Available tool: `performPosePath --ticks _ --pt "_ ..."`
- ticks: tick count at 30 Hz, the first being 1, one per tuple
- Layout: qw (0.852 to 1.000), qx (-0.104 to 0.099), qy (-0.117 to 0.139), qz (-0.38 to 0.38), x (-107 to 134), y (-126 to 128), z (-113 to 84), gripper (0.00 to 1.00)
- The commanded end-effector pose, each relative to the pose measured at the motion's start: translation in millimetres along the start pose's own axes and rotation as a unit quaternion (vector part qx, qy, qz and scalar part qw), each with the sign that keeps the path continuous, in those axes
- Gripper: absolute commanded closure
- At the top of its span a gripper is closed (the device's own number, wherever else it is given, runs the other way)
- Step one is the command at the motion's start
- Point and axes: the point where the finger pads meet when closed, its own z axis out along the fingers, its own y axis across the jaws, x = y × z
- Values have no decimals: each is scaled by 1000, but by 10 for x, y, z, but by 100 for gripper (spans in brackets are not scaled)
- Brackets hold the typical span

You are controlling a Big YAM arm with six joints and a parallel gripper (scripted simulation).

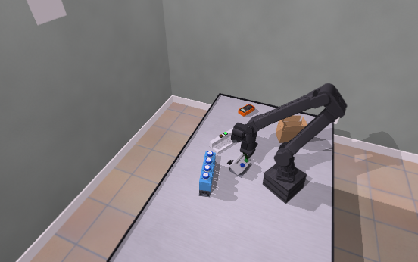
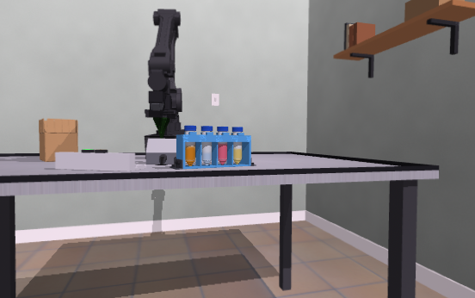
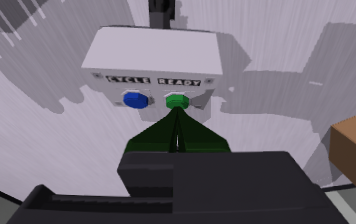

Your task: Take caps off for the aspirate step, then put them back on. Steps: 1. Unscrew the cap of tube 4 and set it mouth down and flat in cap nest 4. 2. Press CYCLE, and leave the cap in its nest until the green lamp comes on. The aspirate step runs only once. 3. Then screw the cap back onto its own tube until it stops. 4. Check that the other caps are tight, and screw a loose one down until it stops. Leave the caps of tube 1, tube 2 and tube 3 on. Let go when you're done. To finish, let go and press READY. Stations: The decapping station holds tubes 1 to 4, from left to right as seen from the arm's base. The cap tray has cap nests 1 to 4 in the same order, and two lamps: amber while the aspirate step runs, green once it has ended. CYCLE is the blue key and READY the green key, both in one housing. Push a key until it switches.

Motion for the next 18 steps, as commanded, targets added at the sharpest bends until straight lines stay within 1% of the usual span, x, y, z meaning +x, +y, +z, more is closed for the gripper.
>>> performPosePath --ticks 1,8,9,10,12,18 --pt "1000 -3 -13 -4 -16 42 -11 100" --pt "1000 -3 -13 -4 -16 41 -11 100" --pt "1000 -1 -12 -1 -90 14 -50 100" --pt "1000 -3 -10 -4 -7 42 7 100" --pt "1000 -2 0 -5 22 42 57 100" --pt "1000 -2 0 -6 23 42 97 100"
